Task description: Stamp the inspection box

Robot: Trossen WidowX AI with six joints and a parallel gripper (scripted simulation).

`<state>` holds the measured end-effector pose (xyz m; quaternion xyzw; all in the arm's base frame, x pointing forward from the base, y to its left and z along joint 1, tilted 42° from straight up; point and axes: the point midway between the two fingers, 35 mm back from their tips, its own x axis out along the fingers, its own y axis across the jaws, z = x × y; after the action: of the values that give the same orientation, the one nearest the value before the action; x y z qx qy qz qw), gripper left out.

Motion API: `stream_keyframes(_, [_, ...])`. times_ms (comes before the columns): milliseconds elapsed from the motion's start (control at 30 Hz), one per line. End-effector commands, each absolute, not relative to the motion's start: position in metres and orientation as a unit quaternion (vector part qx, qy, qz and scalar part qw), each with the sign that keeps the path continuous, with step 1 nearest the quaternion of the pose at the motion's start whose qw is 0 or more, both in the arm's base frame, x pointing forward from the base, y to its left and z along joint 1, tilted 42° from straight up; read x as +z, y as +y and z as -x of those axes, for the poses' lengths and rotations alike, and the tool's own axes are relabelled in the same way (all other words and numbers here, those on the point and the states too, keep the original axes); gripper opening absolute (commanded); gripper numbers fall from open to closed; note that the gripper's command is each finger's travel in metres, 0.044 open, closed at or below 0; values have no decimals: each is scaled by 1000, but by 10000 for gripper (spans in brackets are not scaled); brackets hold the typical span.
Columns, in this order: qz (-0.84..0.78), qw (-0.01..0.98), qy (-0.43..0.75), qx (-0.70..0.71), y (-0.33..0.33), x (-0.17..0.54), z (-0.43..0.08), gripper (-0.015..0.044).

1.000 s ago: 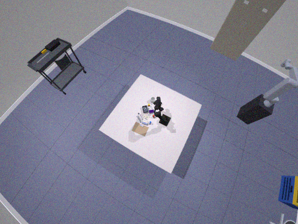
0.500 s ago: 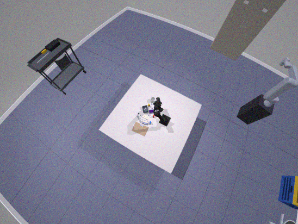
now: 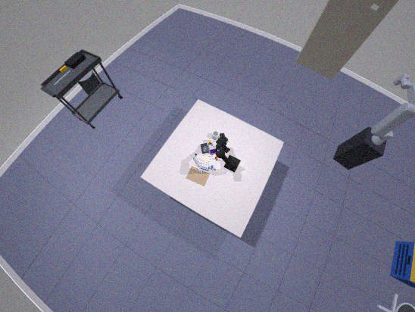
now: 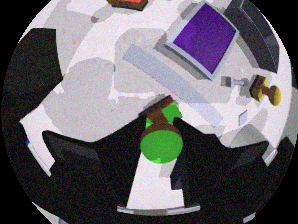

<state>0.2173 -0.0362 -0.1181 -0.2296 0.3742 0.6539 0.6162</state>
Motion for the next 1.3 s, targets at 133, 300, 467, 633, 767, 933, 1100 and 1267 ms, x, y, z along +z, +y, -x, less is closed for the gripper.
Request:
stream_keyframes(133, [229, 616, 374, 654, -35, -120, -216, 79])
stream_keyframes(300, [229, 616, 374, 654, -35, -120, -216, 210])
stream_keyframes(467, [229, 616, 374, 654, -36, -118, -217, 259])
stream_keyframes(633, [228, 617, 377, 652, -84, -66, -232, 259])
stream_keyframes(767, [226, 617, 377, 653, -110, -31, -233, 259])
stream_keyframes(933, [226, 617, 377, 653, -110, -31, -233, 259])
stream_keyframes(1100, [226, 617, 377, 653, -110, -31, -233, 259])
stream_keyframes(1267, [226, 617, 377, 653, -110, -31, -233, 259])
